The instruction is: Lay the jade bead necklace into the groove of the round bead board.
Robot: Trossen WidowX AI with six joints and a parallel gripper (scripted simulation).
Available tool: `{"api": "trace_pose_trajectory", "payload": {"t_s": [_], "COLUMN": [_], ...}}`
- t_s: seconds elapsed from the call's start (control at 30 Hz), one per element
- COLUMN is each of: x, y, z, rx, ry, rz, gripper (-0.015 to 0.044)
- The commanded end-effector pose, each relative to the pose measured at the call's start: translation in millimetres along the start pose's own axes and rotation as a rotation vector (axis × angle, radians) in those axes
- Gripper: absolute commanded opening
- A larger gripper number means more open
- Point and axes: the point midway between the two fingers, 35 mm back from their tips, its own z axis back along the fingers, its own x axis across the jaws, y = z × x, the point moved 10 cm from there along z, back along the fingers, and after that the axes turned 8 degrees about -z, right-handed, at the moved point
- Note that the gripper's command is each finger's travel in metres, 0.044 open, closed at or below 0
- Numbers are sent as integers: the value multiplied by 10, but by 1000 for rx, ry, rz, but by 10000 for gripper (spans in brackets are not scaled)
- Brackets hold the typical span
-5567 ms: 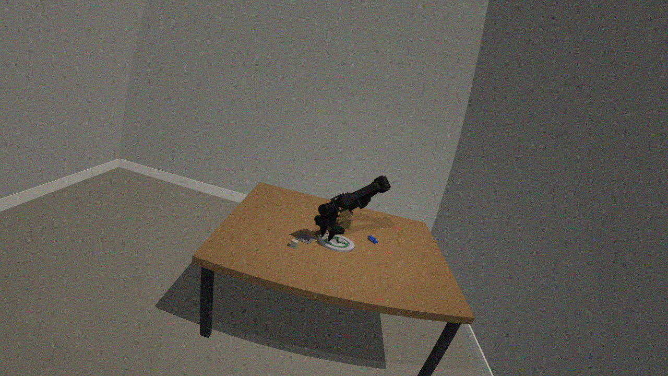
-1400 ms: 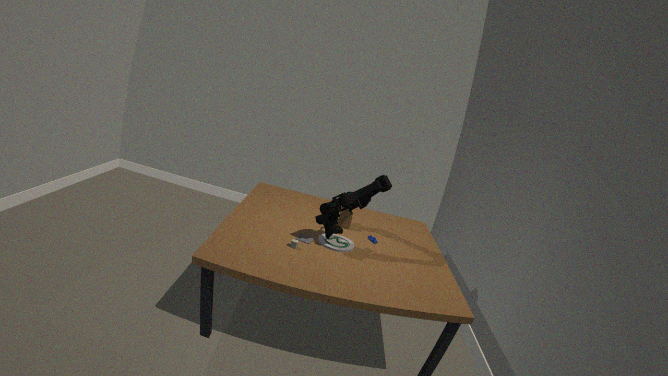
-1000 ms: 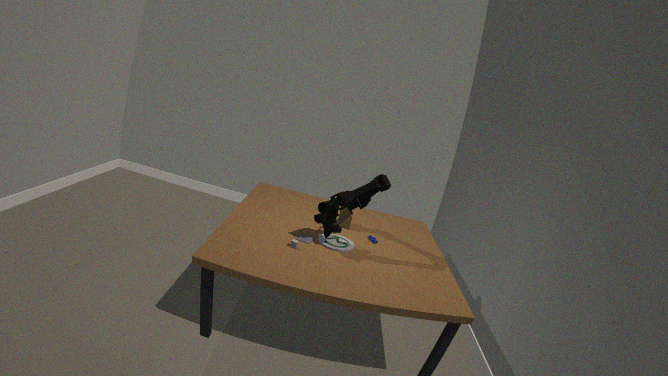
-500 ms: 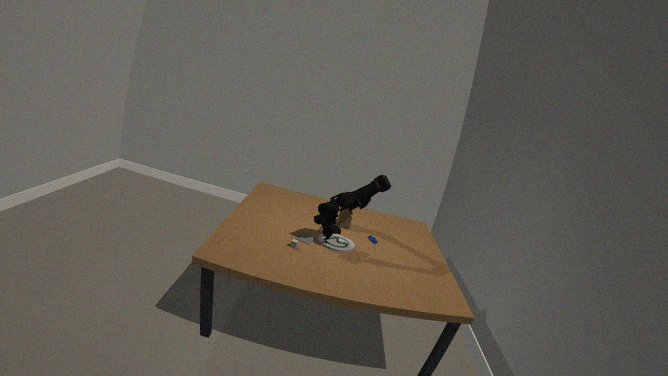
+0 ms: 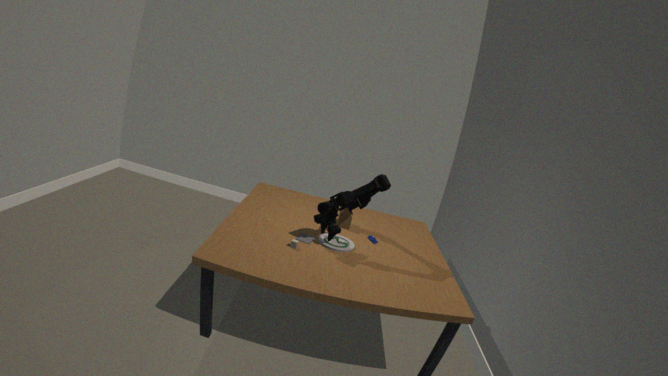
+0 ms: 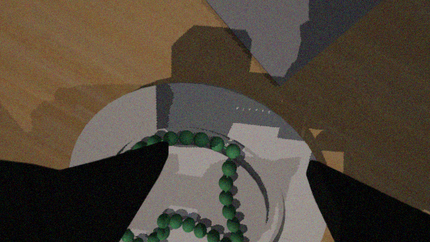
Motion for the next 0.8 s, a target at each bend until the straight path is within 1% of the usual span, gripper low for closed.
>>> {"api": "trace_pose_trajectory", "payload": {"t_s": [0.0,0.53,0.6,0.77], "x": [8,8,10,14], "y": [5,5,17,103], "z": [17,17,59,330], "rx": [-2,-2,-2,-3], "ry": [-1,-1,-1,-1], "rz": [6,6,-9,-102], "gripper": [440,440,387,256]}}
